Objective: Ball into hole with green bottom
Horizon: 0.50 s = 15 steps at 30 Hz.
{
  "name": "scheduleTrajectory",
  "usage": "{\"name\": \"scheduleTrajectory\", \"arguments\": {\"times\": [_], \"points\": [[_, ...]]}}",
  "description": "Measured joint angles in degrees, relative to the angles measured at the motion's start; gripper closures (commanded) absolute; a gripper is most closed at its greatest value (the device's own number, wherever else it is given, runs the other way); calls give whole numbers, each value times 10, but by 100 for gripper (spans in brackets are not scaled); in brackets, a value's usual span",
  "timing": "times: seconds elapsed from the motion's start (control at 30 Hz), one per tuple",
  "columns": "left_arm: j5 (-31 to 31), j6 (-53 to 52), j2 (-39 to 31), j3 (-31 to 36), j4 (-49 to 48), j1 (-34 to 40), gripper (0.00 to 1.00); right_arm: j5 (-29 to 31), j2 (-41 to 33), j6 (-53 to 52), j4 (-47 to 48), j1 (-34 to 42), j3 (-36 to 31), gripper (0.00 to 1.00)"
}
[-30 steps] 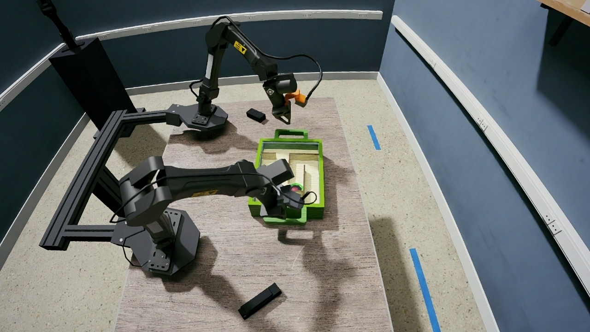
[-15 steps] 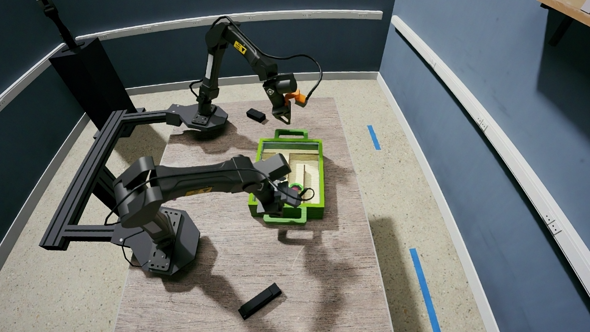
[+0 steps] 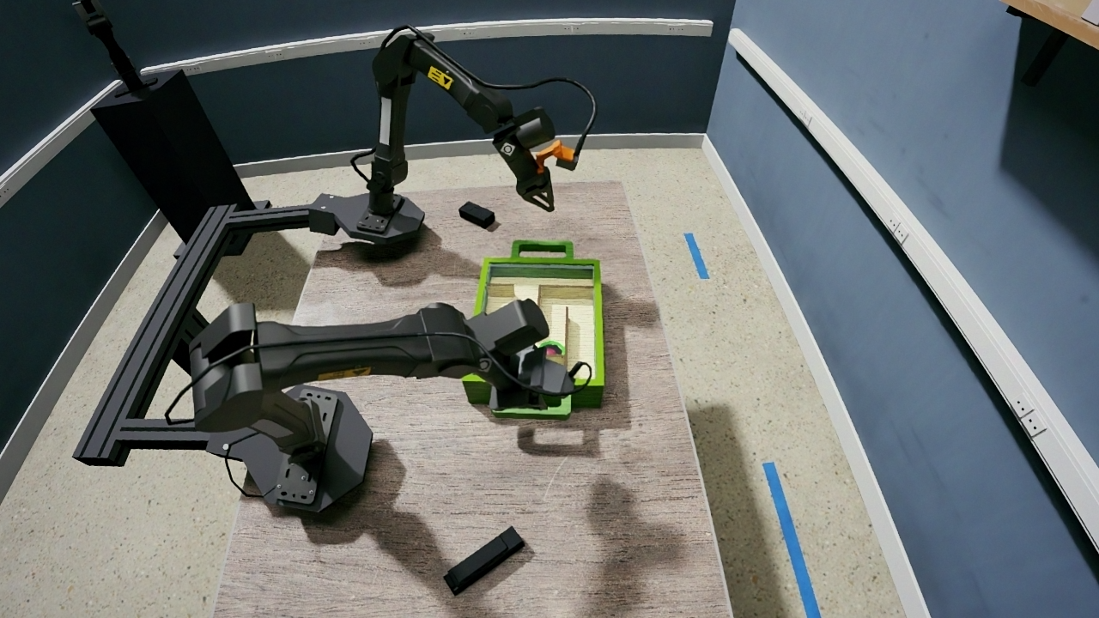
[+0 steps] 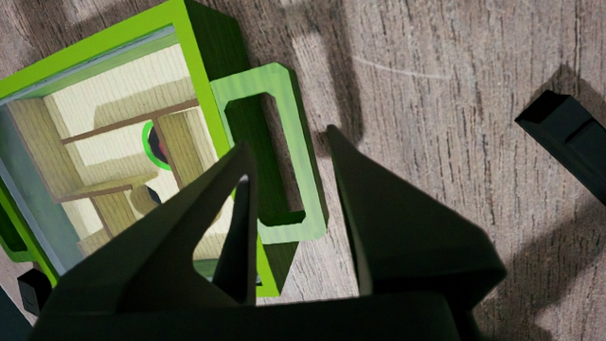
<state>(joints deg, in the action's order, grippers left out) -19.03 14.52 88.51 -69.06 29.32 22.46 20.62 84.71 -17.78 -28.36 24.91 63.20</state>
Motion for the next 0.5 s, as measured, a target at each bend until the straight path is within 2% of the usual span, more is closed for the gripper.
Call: {"name": "scheduleTrajectory", "arguments": {"times": [0.33,0.5], "points": [[80,-71,-145,42,-131,-106,64,-85,-127,86,127,-116,-16,64],[117,-96,-185,54,-190,-138,64,-124,-160,118,183,-153,-21,64]]}}
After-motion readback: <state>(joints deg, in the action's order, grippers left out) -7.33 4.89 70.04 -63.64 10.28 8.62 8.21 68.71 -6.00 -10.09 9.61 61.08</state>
